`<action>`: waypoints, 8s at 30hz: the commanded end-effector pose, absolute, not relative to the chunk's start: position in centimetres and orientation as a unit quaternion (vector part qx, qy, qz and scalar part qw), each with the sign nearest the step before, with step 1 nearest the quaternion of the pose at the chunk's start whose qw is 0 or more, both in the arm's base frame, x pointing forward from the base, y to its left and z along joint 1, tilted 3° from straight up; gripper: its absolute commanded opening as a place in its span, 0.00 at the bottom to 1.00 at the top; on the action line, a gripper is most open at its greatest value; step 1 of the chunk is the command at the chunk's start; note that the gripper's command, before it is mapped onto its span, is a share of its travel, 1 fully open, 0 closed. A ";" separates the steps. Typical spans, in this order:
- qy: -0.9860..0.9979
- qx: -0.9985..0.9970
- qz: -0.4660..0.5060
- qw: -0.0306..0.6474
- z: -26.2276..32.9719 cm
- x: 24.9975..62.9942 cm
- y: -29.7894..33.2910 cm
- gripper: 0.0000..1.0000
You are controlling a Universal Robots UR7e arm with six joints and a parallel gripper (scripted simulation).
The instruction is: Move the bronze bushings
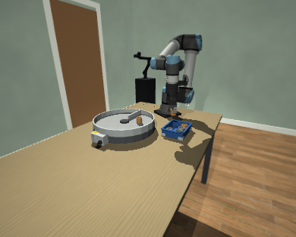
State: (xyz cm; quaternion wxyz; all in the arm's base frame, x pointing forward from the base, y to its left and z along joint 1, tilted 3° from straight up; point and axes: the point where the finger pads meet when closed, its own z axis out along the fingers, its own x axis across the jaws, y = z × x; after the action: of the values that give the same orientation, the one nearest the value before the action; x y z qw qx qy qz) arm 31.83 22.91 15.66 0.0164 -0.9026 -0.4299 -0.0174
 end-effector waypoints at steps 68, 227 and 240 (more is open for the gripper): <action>-0.430 -0.903 -0.018 0.016 14.6 37.2 -3.0 0.00; -0.430 -0.903 -0.018 0.016 8.1 39.5 -13.6 0.00; -0.430 -0.903 -0.018 0.016 8.1 39.5 -13.6 0.00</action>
State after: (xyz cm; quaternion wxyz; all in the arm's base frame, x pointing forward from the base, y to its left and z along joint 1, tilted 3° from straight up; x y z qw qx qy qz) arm 39.47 -13.56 8.06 0.0170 -0.9025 -0.4299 -0.0177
